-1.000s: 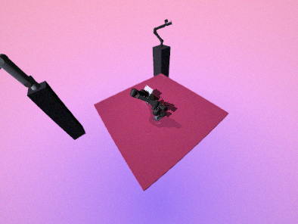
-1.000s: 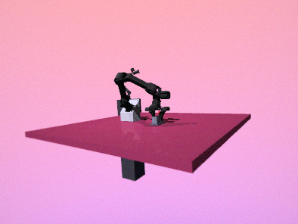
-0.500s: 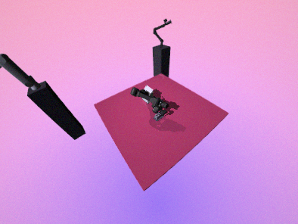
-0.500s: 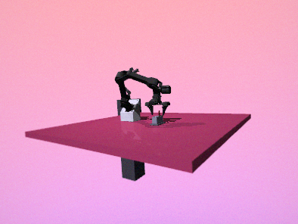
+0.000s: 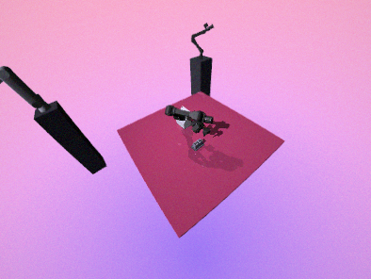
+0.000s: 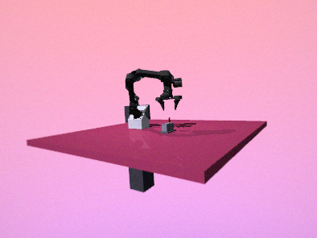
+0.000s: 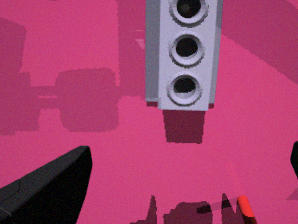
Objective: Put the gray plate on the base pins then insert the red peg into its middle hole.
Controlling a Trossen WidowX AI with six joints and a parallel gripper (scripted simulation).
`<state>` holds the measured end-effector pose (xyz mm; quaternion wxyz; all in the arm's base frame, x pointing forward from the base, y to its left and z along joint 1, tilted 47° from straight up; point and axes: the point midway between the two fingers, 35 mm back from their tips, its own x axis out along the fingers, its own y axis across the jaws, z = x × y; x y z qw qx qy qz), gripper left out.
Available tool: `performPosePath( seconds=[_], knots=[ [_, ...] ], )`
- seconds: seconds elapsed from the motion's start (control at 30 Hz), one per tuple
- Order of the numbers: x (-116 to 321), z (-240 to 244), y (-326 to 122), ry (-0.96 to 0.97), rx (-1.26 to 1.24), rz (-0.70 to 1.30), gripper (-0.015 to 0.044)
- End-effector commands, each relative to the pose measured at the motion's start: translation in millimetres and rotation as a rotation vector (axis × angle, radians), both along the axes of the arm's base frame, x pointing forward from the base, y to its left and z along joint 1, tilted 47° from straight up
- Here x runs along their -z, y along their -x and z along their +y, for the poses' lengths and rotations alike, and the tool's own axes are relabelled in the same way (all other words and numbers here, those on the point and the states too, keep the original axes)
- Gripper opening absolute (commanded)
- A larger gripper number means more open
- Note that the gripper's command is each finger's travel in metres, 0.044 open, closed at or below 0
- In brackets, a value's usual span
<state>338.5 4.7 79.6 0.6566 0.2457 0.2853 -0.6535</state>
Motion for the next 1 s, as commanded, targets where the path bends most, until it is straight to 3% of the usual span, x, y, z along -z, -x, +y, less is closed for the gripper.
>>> performPosePath(
  seconds=[0.0,0.27,0.97],
  knots=[
    [46,48,22,-0.015,-0.094,0.103,0.044],
    [123,113,92,-0.002,-0.251,0.279,0.044],
    [154,77,98,0.001,-0.254,0.283,0.044]
  ],
)
